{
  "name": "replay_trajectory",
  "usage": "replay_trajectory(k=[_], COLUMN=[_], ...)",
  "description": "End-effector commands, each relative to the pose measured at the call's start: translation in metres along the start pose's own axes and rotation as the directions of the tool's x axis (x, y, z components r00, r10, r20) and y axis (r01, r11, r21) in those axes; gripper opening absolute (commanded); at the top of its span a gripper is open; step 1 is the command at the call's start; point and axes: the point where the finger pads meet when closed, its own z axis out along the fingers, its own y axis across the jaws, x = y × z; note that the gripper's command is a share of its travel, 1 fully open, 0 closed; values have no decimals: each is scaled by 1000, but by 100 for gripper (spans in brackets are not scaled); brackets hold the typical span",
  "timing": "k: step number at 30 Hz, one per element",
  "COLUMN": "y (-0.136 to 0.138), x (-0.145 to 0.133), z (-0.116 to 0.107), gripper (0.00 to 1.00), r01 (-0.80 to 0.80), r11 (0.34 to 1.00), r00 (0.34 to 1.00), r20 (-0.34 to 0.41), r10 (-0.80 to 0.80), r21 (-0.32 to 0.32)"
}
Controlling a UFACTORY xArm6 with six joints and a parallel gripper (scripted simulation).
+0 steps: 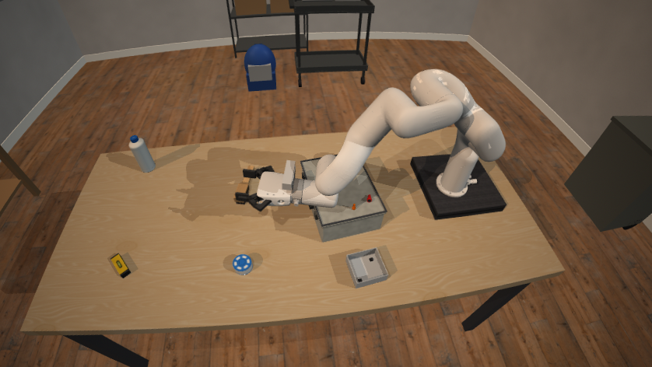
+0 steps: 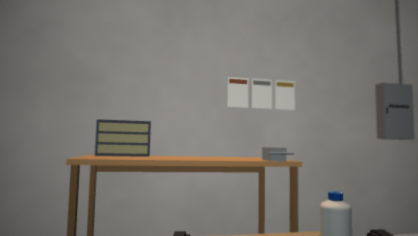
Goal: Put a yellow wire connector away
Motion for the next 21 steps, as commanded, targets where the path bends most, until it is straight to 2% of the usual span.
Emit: replay_trajectory(k=[1,8,21], y=[-1,-1,-4], x=[3,2,-1], z=[1,0,-4], gripper=[100,100,100], r01=[-3,-5,-14], r11=[1000,1000,998], r00=[1000,1000,994], r20=[5,26,112], r10=[3,4,7], r21=[5,15,57])
